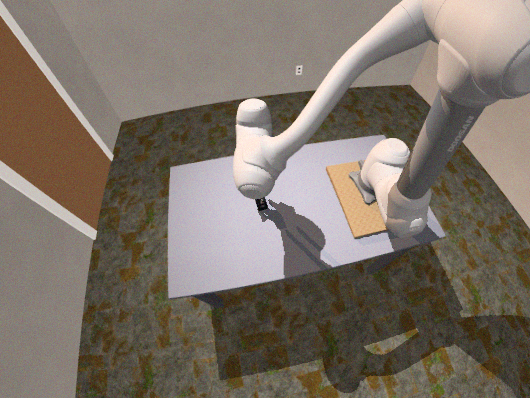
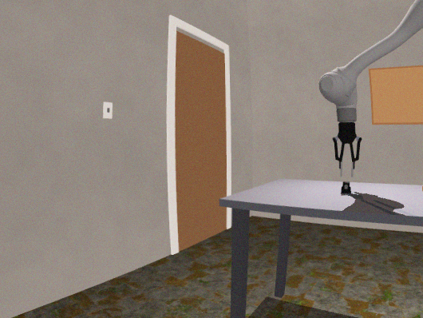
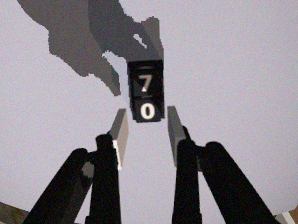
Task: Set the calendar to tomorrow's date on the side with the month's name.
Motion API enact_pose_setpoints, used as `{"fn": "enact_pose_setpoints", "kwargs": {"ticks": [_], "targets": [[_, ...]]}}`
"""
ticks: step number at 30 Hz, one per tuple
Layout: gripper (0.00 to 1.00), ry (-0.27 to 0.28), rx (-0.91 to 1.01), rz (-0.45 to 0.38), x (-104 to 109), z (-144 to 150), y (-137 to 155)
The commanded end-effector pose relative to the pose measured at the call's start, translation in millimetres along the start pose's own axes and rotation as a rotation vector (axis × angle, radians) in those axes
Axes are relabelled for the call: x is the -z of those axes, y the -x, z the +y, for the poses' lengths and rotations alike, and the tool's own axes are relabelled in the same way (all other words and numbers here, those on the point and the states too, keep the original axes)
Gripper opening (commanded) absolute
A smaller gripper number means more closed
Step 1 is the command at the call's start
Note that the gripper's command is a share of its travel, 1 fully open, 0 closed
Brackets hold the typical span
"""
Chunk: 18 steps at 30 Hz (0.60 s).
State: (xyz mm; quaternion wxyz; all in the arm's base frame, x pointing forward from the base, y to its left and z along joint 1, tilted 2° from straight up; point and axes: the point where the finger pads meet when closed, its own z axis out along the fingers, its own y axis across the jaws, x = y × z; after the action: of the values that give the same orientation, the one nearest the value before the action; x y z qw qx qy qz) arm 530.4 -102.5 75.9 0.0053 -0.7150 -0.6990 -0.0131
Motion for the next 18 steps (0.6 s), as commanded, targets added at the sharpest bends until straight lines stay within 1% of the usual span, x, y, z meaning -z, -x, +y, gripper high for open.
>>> {"fn": "enact_pose_setpoints", "kwargs": {"ticks": [1,9,18], "targets": [[0.28,0.000,0.000,0.000,-4,0,0],[0.28,0.000,0.000,0.000,-11,0,0],[0.28,0.000,0.000,0.000,-14,0,0]]}}
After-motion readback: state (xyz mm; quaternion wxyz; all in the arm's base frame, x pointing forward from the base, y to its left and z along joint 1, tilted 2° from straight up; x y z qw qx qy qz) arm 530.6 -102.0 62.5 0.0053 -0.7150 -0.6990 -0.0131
